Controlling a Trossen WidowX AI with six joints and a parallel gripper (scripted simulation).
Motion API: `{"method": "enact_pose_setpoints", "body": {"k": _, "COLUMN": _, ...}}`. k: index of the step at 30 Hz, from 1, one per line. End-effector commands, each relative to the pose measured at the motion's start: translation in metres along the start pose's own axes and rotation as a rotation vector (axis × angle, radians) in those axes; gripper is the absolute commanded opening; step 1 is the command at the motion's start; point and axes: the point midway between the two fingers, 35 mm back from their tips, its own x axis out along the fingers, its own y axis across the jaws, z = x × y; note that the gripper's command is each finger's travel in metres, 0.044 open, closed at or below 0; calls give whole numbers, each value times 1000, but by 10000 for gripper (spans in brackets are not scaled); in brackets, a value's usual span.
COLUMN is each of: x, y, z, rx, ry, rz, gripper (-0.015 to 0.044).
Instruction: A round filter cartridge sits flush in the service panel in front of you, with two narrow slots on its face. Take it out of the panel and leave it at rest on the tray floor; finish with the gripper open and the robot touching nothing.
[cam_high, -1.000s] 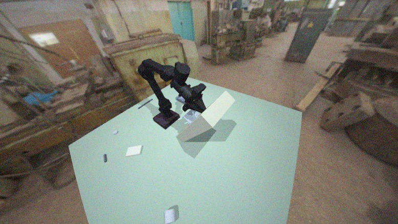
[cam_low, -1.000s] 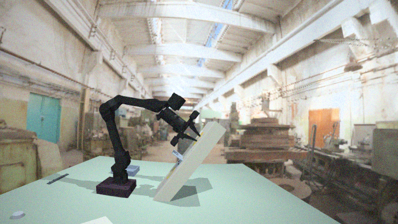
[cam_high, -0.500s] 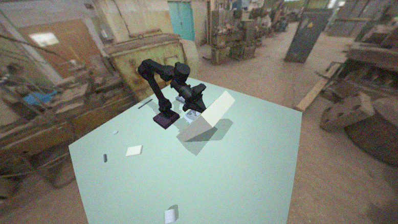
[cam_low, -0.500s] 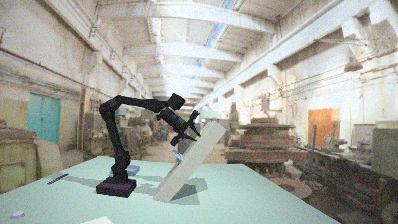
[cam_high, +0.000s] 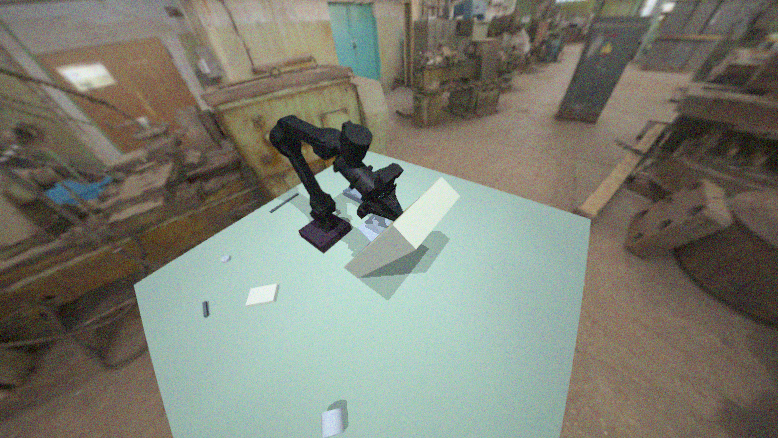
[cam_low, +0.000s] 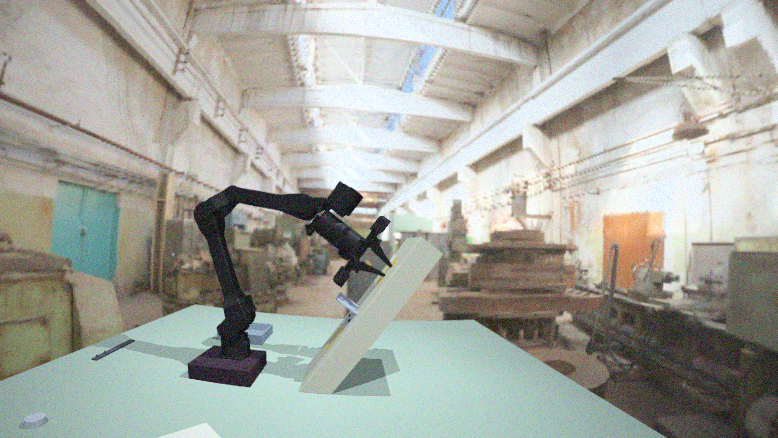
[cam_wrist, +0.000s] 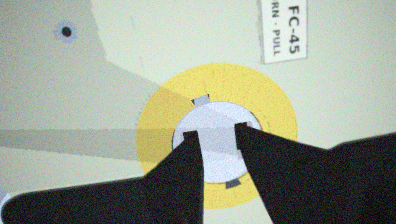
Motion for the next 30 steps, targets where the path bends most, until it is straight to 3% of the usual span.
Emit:
{"method": "enact_pose_setpoints", "body": {"k": 1, "x": 0, "y": 0, "z": 0, "rx": 0, "ry": 0, "rz": 0, "gripper": 86}}
{"method": "enact_pose_setpoints", "body": {"k": 8, "x": 0, "y": 0, "z": 0, "rx": 0, "ry": 0, "rz": 0, "gripper": 39}}
{"method": "enact_pose_setpoints", "body": {"k": 10, "x": 0, "y": 0, "z": 0, "rx": 0, "ry": 0, "rz": 0, "gripper": 0}}
{"method": "enact_pose_setpoints", "body": {"k": 30, "x": 11, "y": 0, "z": 0, "rx": 579, "ry": 2, "rz": 3, "gripper": 0}}
